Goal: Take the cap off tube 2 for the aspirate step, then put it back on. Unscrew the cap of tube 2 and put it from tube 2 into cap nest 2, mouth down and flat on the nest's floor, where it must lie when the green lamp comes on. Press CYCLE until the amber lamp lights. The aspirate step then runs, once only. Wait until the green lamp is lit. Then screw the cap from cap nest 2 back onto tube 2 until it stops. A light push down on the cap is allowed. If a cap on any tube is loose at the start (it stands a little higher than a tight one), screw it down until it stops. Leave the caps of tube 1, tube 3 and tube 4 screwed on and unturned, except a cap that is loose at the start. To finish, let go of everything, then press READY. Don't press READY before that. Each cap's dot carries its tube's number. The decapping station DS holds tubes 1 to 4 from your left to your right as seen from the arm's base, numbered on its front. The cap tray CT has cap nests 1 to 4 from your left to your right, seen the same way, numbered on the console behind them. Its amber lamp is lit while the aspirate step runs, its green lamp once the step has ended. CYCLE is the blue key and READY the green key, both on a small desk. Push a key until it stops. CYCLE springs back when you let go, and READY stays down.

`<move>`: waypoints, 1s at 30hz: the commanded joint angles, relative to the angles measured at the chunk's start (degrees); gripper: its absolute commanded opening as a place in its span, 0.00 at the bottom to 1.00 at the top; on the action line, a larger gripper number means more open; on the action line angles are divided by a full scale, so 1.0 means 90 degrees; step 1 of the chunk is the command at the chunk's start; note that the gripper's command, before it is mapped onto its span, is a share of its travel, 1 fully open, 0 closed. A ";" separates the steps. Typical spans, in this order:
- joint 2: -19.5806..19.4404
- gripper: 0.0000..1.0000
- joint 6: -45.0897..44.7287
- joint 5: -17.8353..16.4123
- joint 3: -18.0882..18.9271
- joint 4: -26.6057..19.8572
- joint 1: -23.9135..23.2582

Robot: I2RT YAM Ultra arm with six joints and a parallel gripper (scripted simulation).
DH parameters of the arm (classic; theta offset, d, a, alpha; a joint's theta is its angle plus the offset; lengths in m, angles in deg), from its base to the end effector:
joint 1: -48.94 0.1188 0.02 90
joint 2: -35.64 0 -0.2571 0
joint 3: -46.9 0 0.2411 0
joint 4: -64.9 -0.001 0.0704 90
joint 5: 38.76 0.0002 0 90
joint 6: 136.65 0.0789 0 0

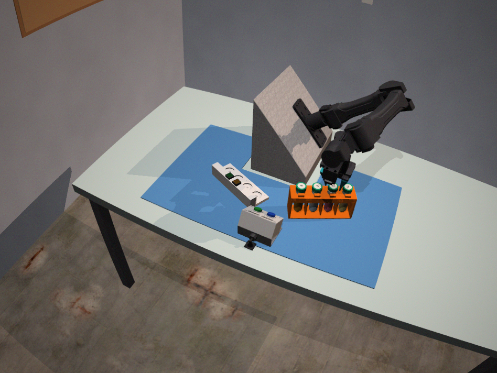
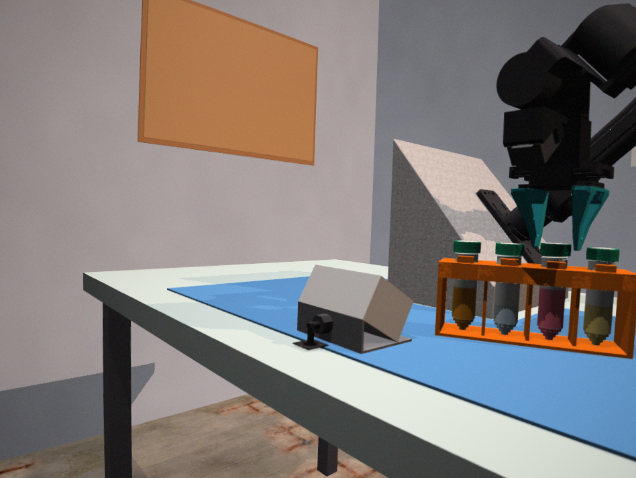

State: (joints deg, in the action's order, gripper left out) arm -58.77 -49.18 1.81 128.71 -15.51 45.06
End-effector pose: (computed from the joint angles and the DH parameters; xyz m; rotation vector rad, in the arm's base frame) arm 0.2720 0.0426 0.2010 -0.0681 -2.8514 -1.3148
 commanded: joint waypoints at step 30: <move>-0.0131 0.00 -0.0818 0.0062 0.0757 -0.1317 -0.0713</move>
State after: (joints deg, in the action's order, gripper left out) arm -60.10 -54.40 2.16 134.87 -24.16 40.01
